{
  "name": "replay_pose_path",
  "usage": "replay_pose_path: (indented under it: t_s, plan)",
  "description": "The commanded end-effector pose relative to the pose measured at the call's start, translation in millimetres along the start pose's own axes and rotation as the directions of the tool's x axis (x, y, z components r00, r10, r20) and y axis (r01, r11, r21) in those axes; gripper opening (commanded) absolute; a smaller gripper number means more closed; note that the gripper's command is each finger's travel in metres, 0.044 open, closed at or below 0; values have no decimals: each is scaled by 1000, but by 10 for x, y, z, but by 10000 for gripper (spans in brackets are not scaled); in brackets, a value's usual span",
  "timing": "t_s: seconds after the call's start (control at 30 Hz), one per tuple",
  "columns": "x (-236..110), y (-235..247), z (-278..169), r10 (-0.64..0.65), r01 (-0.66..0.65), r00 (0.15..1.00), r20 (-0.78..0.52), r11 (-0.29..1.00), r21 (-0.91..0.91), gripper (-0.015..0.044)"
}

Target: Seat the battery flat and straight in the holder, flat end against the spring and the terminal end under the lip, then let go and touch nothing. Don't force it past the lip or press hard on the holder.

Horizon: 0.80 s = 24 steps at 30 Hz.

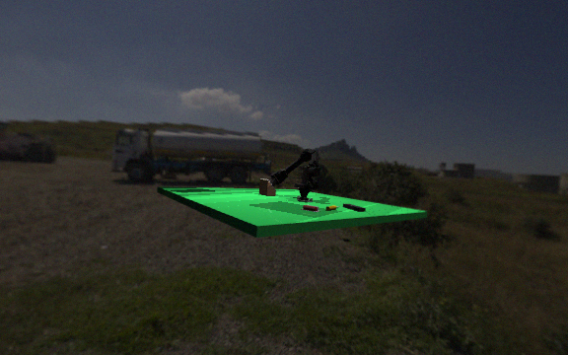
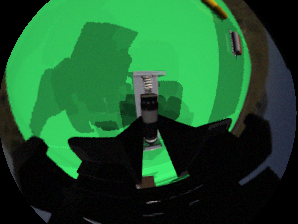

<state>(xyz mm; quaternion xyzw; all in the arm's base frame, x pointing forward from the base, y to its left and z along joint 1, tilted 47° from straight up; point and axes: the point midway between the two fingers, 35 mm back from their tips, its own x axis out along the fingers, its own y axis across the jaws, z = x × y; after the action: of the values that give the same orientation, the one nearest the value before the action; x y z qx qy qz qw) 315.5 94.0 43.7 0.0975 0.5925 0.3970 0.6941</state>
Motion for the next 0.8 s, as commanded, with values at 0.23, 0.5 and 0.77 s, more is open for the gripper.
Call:
replay_pose_path:
  t_s: [0.23,0.5,0.77]
  plan:
    - [1,7,-15,0,0,1000,3,1000,3,64]
    - [2,6,-16,-1,1,1000,3,1000,4,64]
    - [-23,3,-15,-1,1,1000,3,1000,3,166]
